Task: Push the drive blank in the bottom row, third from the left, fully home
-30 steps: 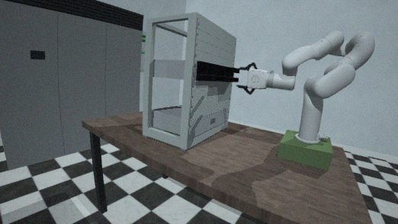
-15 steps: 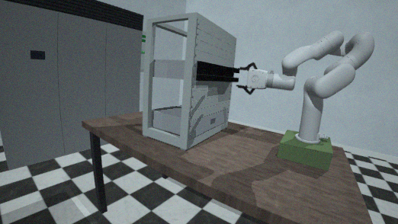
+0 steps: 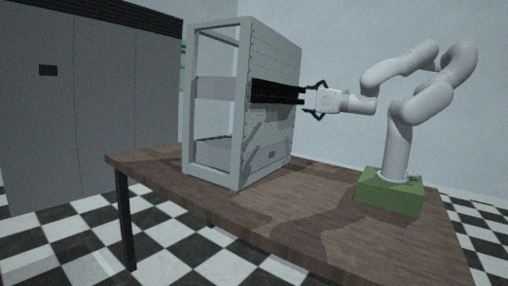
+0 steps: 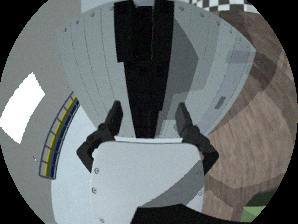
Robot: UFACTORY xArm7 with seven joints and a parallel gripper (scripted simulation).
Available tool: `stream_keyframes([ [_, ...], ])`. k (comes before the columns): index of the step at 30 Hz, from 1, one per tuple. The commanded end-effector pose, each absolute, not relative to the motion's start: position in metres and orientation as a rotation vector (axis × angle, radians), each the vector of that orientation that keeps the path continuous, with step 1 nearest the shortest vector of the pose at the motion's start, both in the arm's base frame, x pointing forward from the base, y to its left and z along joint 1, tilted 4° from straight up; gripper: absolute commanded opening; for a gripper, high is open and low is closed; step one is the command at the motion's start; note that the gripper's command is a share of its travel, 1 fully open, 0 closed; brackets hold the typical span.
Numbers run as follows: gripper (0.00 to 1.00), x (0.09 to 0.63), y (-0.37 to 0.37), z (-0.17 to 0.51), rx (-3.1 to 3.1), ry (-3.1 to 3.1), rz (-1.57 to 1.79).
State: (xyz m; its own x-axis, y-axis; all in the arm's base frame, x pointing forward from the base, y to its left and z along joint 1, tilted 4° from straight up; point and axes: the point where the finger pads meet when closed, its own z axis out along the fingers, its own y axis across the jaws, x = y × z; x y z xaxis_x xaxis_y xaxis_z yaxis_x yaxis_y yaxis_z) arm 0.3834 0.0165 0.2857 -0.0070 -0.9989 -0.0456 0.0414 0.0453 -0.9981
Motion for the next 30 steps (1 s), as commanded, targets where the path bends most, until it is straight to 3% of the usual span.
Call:
stream_keyframes([
  [1, 1.00, 0.3840, 0.0163, 0.2874, -1.139, 1.204, -1.203],
  [12, 1.00, 0.3840, 0.0163, 0.2874, -1.139, 1.204, -1.203],
  [13, 0.00, 0.3840, 0.0163, 0.2874, -1.139, 1.204, -1.203],
  [30, 0.00, 0.3840, 0.0163, 0.2874, -1.139, 1.204, -1.203],
])
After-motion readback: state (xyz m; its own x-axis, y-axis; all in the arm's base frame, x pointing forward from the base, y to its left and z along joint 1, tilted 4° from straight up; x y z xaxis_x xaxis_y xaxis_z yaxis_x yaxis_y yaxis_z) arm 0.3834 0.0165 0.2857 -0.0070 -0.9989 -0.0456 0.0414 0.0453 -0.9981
